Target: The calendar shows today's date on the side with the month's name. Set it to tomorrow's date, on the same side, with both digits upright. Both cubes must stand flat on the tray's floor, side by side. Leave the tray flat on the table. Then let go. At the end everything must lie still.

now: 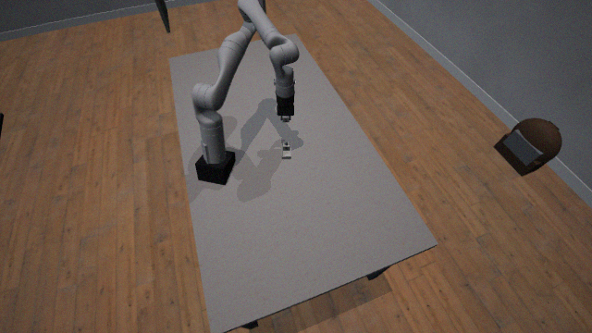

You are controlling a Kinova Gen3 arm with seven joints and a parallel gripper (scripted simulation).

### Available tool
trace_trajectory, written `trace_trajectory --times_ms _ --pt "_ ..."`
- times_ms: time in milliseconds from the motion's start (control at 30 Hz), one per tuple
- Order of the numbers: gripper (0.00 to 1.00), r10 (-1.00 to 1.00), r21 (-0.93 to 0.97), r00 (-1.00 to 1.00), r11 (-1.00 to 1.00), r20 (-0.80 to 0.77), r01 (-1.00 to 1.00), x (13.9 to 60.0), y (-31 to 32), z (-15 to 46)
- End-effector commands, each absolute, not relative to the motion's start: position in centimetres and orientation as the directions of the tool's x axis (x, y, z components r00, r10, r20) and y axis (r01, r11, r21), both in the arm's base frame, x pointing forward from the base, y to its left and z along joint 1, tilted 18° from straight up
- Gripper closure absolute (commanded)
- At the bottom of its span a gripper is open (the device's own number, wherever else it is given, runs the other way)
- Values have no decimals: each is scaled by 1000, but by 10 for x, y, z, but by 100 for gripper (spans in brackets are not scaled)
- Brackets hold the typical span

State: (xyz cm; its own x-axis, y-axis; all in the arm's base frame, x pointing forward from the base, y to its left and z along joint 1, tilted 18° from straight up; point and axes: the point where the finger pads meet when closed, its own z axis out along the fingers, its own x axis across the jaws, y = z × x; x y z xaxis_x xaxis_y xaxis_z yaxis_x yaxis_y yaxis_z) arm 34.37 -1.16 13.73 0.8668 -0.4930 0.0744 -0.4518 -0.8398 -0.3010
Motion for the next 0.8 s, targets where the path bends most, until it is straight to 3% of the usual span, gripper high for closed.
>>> trace_trajectory --times_ms 0,767 --pt "40 -494 -302 866 -839 75 -452 344 -12 138" --pt "40 -494 -302 866 -839 74 -453 351 -5 104"
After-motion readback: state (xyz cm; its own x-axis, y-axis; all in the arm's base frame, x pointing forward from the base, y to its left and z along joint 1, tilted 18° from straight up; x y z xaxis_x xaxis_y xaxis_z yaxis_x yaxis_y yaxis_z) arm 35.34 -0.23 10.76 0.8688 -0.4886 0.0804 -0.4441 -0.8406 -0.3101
